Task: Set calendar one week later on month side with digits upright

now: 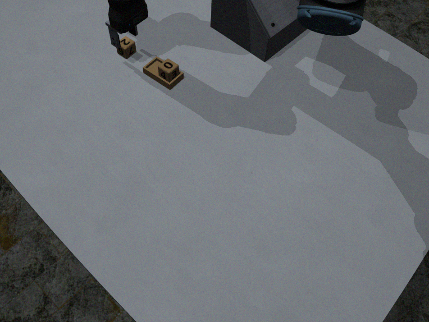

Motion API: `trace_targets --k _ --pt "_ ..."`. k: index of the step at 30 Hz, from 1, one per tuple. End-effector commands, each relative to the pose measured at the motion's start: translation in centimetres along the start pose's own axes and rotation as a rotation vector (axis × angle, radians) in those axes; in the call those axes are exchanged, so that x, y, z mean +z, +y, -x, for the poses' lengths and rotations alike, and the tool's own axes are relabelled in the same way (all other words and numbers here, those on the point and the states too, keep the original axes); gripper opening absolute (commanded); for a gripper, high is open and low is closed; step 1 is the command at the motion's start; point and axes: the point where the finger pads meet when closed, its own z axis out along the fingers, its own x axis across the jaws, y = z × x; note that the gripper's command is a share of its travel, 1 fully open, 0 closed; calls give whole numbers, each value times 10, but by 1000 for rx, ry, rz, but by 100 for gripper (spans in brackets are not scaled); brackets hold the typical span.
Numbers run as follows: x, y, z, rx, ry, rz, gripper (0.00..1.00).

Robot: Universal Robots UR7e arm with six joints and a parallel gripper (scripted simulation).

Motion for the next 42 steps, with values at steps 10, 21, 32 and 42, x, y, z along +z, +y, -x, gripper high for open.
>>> trace_targets --k 10,21,32,42 --pt "0 -1 1 -2 -1 -2 90" --pt "0 -1 1 -2 -1 -2 90" --pt "0 -1 1 -2 -1 -2 90" --pt "7 1 0 0 1 2 90"
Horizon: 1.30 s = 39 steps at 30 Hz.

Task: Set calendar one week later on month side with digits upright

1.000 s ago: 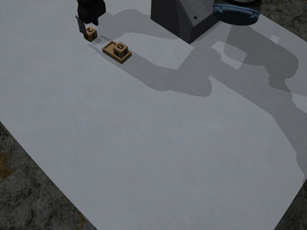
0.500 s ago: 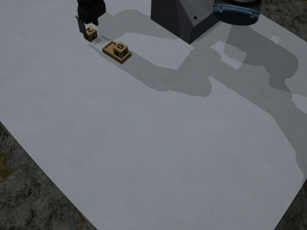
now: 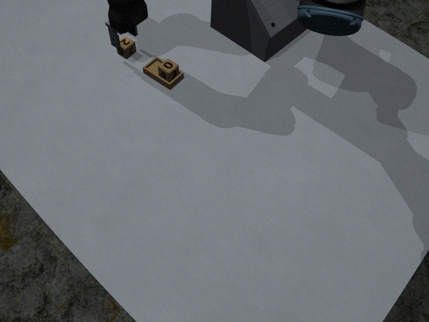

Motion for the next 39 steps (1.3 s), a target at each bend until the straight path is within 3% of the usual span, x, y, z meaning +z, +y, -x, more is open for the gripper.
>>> trace_targets --k 1,18,39 --pt "8 1 -1 1 2 3 90" --pt "30 2 -1 1 2 3 90" --pt "29 0 0 0 0 0 90"
